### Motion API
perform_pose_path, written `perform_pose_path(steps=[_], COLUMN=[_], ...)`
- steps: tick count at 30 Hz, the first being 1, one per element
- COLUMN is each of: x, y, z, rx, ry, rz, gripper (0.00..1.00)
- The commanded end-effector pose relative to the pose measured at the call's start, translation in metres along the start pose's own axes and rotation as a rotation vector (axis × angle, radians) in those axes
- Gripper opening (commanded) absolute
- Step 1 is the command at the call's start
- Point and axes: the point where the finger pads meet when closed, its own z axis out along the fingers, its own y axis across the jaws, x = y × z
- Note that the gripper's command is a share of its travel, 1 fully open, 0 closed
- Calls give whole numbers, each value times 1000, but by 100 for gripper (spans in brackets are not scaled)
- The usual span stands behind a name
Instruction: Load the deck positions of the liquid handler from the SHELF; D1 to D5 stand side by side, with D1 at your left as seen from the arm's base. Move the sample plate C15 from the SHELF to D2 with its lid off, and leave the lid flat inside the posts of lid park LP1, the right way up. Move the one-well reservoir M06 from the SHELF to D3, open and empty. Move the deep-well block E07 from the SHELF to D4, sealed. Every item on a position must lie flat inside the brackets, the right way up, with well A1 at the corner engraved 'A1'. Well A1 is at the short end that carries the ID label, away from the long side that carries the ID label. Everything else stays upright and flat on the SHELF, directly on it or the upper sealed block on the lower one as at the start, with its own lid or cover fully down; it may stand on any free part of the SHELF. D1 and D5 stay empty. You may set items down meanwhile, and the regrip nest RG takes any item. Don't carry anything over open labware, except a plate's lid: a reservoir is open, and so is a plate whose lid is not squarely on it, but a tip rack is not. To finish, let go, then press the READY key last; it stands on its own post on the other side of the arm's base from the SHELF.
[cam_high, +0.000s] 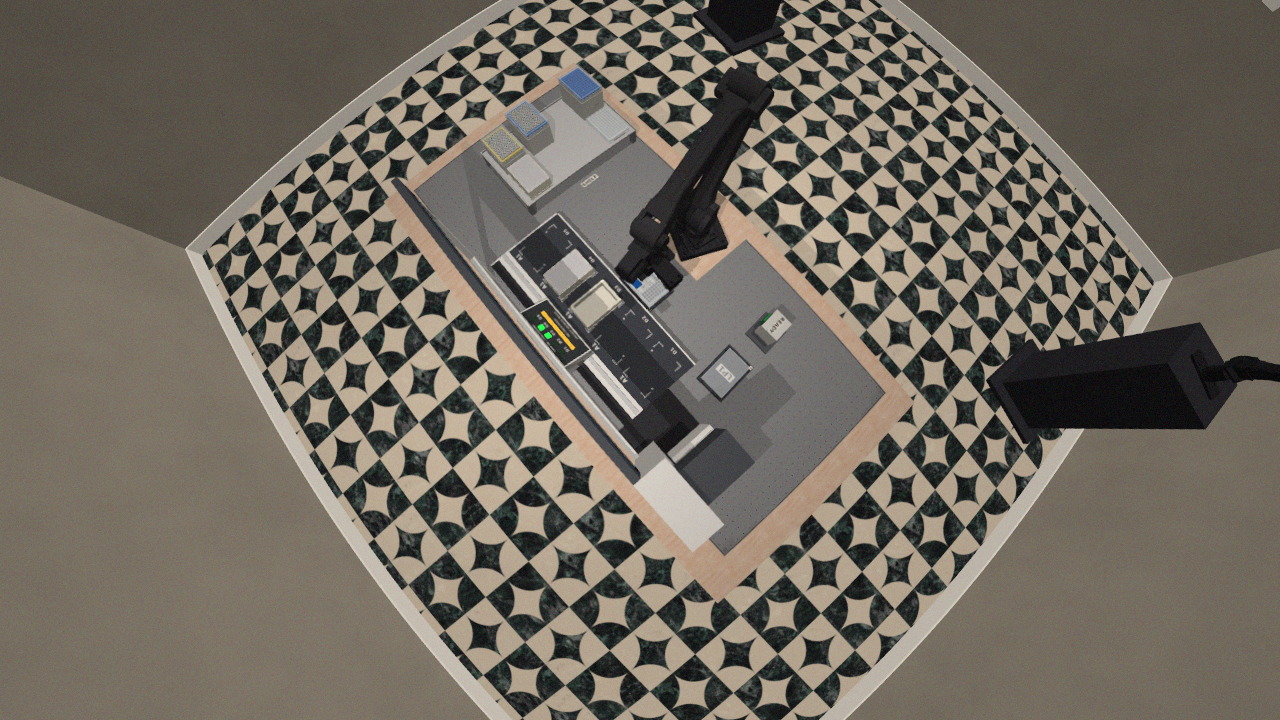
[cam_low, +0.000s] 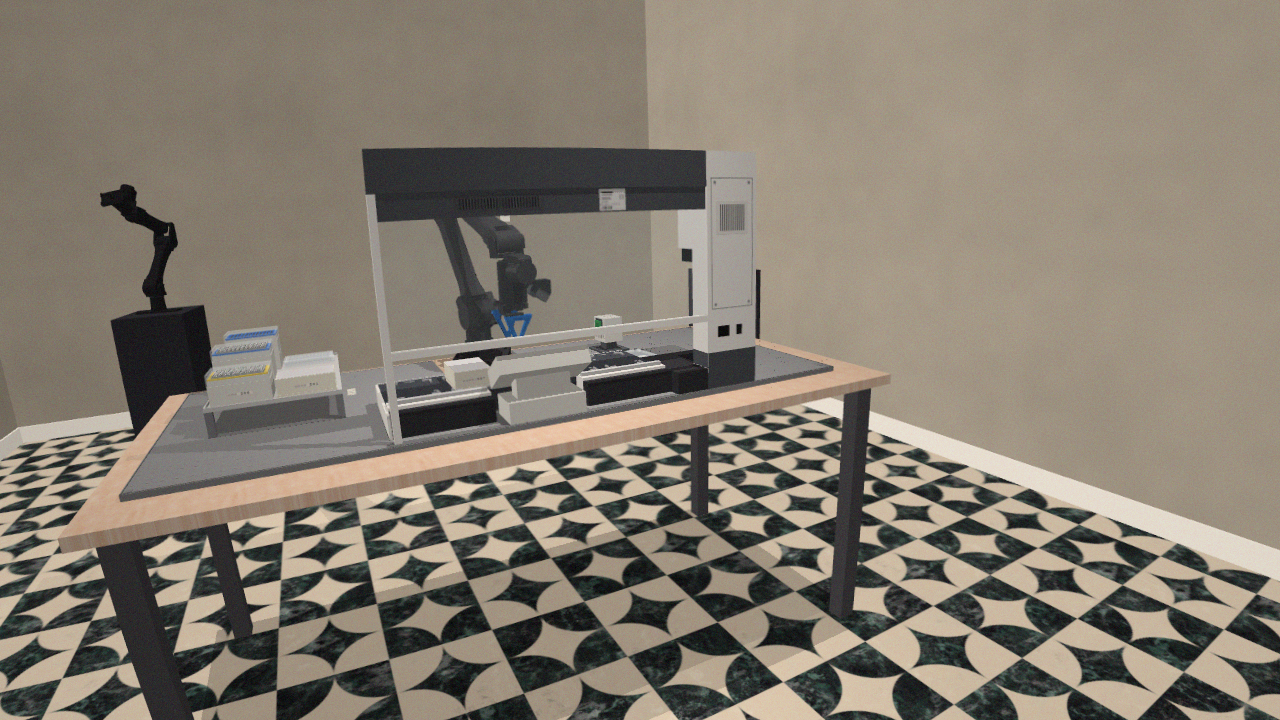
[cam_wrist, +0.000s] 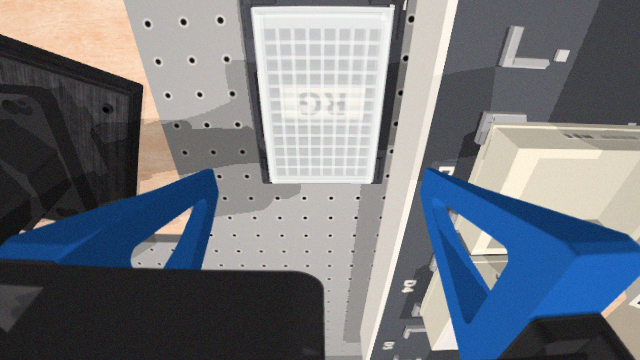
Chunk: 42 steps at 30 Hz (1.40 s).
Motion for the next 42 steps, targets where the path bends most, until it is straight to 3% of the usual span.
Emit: perform_pose_path(steps=[1,3,4,6,20,21,23,37,38,40,42], x=[2,2,0,2,2,0,2,2,0,2,2], y=[-7,-7,-22,-7,-7,-22,-7,-7,-19,-7,-7], z=[3,3,-8,8,28,18,33,54,46,59,62], rx=[13,13,49,13,12,47,12,12,39,12,11], ry=[-5,-5,-11,-5,-5,-11,-5,-5,-10,-5,-5], rz=[6,6,9,6,6,9,6,6,9,6,6], gripper=[100,100,100,100,100,100,100,100,100,100,100])
